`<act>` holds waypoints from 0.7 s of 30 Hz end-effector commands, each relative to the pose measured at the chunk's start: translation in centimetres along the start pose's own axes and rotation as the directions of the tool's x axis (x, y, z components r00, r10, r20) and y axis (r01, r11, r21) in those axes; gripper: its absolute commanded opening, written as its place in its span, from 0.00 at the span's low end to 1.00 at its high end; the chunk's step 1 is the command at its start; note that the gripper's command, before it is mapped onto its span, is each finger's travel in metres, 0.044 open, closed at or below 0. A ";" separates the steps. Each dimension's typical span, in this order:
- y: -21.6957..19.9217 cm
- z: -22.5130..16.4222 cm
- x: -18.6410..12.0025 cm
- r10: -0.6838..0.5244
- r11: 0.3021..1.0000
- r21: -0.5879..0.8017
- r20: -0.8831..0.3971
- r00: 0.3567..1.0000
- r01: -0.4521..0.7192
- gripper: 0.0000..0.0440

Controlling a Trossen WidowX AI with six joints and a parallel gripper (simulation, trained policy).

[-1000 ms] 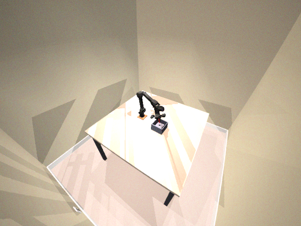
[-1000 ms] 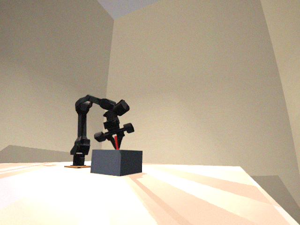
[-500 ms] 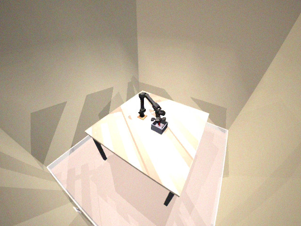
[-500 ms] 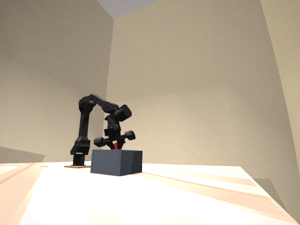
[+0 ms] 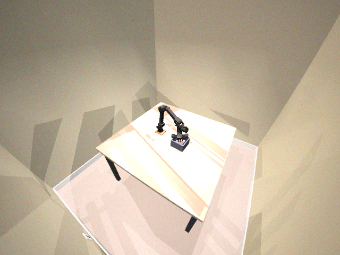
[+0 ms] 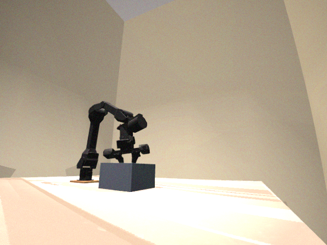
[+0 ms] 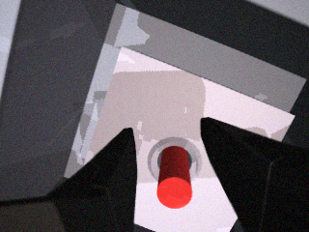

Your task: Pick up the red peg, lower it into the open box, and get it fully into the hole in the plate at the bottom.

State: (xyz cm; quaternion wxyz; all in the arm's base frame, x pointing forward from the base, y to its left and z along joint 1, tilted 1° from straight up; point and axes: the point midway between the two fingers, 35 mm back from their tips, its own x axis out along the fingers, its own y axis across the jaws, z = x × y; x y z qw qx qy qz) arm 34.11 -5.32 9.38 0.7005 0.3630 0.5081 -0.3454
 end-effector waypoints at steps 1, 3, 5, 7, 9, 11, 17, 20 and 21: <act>0.8 0.9 0.0 -0.007 1.000 -0.022 -0.004 1.000 0.007 0.35; 1.1 1.3 -0.1 -0.006 1.000 -0.030 -0.009 1.000 0.005 0.34; 1.4 1.6 -0.1 -0.005 0.999 -0.037 -0.015 1.000 0.005 0.33; 1.5 1.9 -0.1 -0.007 0.999 -0.044 -0.019 1.000 0.006 0.33; 1.7 2.3 -0.1 -0.010 0.999 -0.049 -0.024 1.000 0.009 0.32; 1.7 2.6 -0.1 -0.014 0.998 -0.054 -0.027 1.000 0.012 0.32; 1.8 3.7 0.0 -0.027 0.998 -0.066 -0.040 0.999 0.025 0.31; 1.7 4.2 0.1 -0.035 0.997 -0.070 -0.047 0.998 0.032 0.31; 1.7 4.3 0.1 -0.038 0.997 -0.071 -0.049 0.998 0.034 0.31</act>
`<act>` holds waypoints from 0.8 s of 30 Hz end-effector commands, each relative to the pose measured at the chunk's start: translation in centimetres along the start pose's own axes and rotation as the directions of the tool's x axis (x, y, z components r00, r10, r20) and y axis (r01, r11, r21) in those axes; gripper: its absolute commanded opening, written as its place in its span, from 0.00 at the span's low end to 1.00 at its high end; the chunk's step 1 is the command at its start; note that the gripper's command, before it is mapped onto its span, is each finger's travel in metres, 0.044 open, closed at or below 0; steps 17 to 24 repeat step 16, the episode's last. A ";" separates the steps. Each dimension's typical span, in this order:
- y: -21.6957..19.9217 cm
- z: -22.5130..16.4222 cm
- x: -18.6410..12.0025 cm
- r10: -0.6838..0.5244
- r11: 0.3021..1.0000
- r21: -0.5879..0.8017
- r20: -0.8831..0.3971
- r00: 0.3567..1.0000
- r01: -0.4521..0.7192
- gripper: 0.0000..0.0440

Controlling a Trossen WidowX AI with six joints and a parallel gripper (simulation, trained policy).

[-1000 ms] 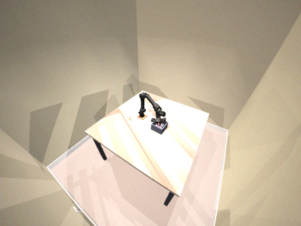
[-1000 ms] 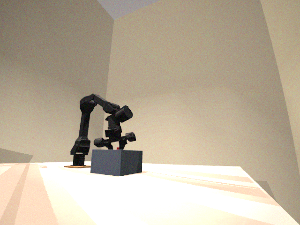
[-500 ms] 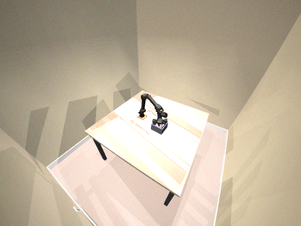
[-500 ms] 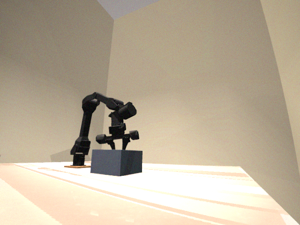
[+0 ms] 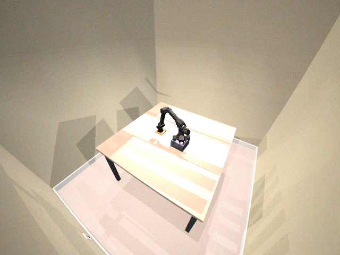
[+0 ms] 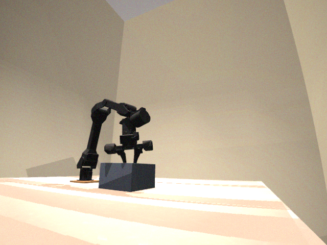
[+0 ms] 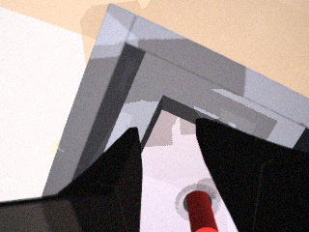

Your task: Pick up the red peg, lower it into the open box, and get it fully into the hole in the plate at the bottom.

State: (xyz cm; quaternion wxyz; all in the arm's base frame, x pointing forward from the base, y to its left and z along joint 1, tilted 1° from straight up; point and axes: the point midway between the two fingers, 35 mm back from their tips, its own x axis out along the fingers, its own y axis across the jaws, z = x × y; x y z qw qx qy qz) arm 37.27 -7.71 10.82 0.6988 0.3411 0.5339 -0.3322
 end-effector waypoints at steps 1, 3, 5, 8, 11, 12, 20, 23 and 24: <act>-0.1 0.7 0.5 -0.015 1.000 -0.010 -0.021 1.000 0.015 0.30; -0.2 1.0 0.5 -0.021 1.000 -0.011 -0.026 0.999 0.020 0.30; -0.4 1.3 0.6 -0.026 1.000 -0.011 -0.031 0.999 0.026 0.30; -0.7 1.9 0.7 -0.034 0.999 -0.010 -0.035 0.999 0.033 0.31; -1.1 2.6 0.6 -0.045 0.999 -0.010 -0.031 0.999 0.044 0.31; -1.2 2.8 0.6 -0.048 0.999 -0.009 -0.030 0.998 0.048 0.31; -1.8 3.8 0.5 -0.063 0.998 -0.008 -0.024 0.998 0.063 0.32; -1.8 3.8 0.5 -0.063 0.998 -0.008 -0.024 0.998 0.063 0.32; -1.8 3.8 0.5 -0.063 0.998 -0.008 -0.024 0.998 0.063 0.32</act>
